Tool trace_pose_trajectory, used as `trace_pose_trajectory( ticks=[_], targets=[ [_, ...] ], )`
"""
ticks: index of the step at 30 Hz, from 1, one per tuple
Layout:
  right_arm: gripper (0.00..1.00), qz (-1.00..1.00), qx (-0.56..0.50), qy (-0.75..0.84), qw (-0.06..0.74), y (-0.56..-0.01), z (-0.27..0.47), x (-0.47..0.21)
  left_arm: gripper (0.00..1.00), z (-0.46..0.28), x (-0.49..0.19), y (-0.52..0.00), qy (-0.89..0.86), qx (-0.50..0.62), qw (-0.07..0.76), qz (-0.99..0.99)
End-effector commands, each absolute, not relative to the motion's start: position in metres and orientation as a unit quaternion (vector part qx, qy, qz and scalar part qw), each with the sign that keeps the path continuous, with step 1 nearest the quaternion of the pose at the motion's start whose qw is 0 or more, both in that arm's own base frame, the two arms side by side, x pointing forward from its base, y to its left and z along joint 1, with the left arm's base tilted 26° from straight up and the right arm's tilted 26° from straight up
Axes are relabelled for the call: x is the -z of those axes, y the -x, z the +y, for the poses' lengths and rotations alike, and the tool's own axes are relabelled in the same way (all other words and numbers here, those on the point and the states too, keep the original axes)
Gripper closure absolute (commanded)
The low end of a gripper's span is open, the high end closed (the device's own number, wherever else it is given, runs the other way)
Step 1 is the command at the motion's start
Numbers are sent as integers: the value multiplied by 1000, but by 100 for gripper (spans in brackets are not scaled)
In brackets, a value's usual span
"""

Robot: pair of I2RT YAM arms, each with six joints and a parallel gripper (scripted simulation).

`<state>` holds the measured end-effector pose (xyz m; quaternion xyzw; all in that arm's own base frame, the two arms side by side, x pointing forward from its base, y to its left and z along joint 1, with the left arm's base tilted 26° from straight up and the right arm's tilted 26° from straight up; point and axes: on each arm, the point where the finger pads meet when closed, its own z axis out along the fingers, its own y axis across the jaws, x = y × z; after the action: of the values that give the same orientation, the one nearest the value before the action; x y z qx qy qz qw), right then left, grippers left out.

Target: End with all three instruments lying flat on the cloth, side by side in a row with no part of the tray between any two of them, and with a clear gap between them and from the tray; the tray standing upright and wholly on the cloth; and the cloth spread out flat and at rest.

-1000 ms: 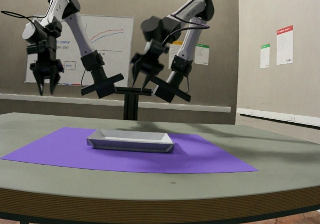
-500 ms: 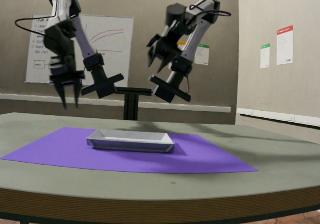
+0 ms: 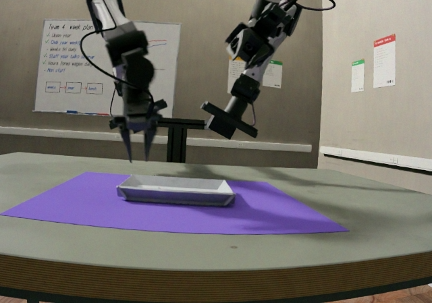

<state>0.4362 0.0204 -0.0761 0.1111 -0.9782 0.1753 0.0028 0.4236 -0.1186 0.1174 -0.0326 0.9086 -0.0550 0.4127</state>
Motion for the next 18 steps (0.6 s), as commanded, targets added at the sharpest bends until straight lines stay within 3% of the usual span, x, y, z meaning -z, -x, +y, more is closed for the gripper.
trace_pose_trajectory(
  ticks=[1, 8, 12, 18],
  targets=[
    [67, -966, -218, -126, 65, -417, 47, 93, 68, -113, -175, -442, 28, 77, 481, 873],
    [67, -951, -248, -157, 93, -405, 74, 118, 68, -92, -218, -442, 22, 77, 525, 847],
    [67, -954, -255, -127, 89, -416, 52, 108, 68, -87, -217, -441, 19, 72, 522, 850],
    [67, -953, -234, -172, 87, -411, 81, 122, 68, -68, -278, -438, 18, 71, 587, 806]
  ],
)
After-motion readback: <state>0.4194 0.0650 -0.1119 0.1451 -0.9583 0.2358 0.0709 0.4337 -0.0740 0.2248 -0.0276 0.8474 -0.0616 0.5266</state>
